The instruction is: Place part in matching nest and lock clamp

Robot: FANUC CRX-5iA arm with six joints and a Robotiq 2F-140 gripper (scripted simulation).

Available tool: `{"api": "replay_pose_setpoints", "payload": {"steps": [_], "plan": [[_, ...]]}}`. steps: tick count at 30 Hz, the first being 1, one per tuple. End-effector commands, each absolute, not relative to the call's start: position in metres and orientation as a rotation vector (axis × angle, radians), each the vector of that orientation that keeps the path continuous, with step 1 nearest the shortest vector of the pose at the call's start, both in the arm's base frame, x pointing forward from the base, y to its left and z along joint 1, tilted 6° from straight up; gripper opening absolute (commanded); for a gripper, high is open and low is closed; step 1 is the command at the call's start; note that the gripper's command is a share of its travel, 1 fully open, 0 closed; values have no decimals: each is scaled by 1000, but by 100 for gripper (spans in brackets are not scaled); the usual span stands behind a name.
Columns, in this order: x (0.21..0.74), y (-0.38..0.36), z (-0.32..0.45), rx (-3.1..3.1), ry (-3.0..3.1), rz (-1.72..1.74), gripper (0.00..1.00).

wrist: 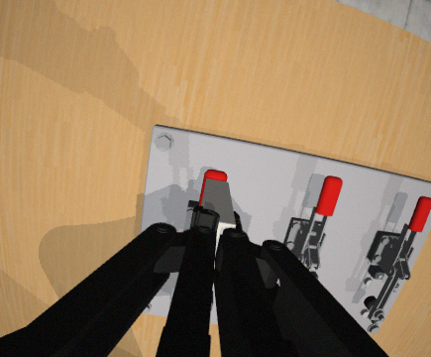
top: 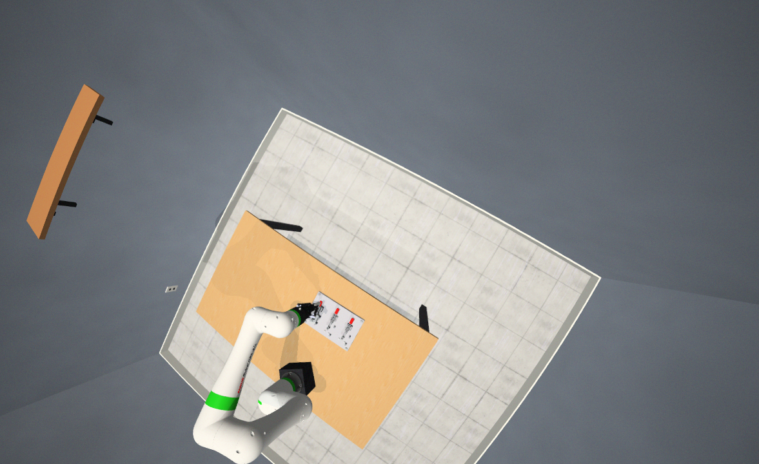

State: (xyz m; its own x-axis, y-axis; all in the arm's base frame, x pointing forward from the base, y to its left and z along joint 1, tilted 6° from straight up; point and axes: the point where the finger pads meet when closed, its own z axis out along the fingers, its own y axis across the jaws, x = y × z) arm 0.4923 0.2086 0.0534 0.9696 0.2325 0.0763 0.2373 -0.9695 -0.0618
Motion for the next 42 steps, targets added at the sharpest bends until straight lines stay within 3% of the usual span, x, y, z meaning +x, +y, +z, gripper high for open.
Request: {"api": "replay_pose_setpoints", "payload": {"steps": [1,42], "plan": [[492,209,54,-3048,-364,-106,0],[494,210,40,-3048,-364,-106,0]]}}
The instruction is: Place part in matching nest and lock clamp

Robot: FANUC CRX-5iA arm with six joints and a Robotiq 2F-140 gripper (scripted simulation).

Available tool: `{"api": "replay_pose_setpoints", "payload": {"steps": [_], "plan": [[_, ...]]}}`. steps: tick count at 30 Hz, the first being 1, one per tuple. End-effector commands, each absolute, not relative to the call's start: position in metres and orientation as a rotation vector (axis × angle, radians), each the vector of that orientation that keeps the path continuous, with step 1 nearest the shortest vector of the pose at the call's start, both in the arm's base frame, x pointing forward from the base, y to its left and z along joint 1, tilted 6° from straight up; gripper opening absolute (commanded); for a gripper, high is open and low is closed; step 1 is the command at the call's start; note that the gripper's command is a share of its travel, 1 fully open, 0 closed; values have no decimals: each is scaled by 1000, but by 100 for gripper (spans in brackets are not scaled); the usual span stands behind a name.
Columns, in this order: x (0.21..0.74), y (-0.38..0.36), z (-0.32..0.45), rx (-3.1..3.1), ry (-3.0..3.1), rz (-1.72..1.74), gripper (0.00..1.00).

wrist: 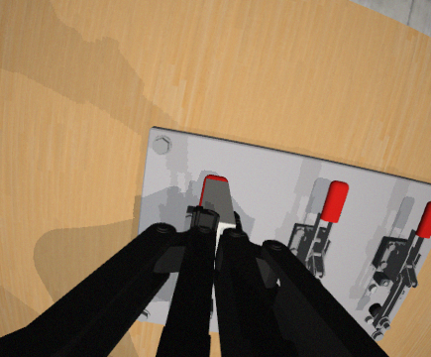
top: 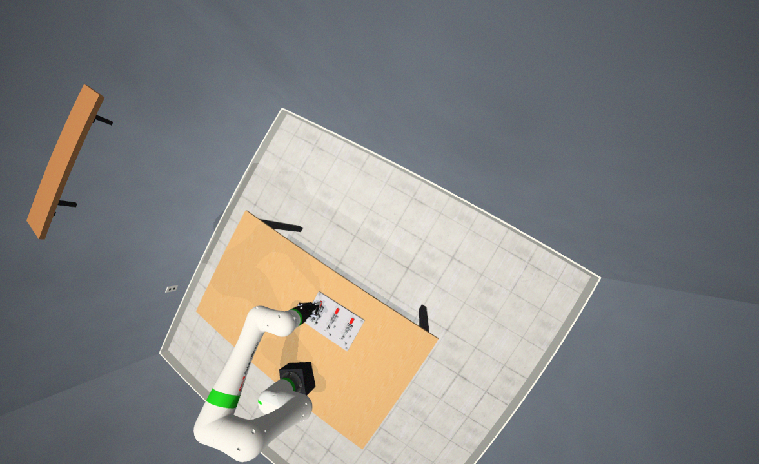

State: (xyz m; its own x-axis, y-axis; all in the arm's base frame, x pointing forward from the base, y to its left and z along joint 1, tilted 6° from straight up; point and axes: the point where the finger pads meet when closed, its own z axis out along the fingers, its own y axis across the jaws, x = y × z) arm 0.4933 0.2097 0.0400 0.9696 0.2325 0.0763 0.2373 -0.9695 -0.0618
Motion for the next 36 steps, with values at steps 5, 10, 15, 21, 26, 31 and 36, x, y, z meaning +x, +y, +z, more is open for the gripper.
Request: {"api": "replay_pose_setpoints", "payload": {"steps": [5,10,15,21,26,31,36], "plan": [[494,210,40,-3048,-364,-106,0],[494,210,40,-3048,-364,-106,0],[494,210,39,-3048,-364,-106,0],[494,210,38,-3048,-364,-106,0],[494,210,38,-3048,-364,-106,0],[494,210,38,-3048,-364,-106,0],[494,210,37,-3048,-364,-106,0]]}}
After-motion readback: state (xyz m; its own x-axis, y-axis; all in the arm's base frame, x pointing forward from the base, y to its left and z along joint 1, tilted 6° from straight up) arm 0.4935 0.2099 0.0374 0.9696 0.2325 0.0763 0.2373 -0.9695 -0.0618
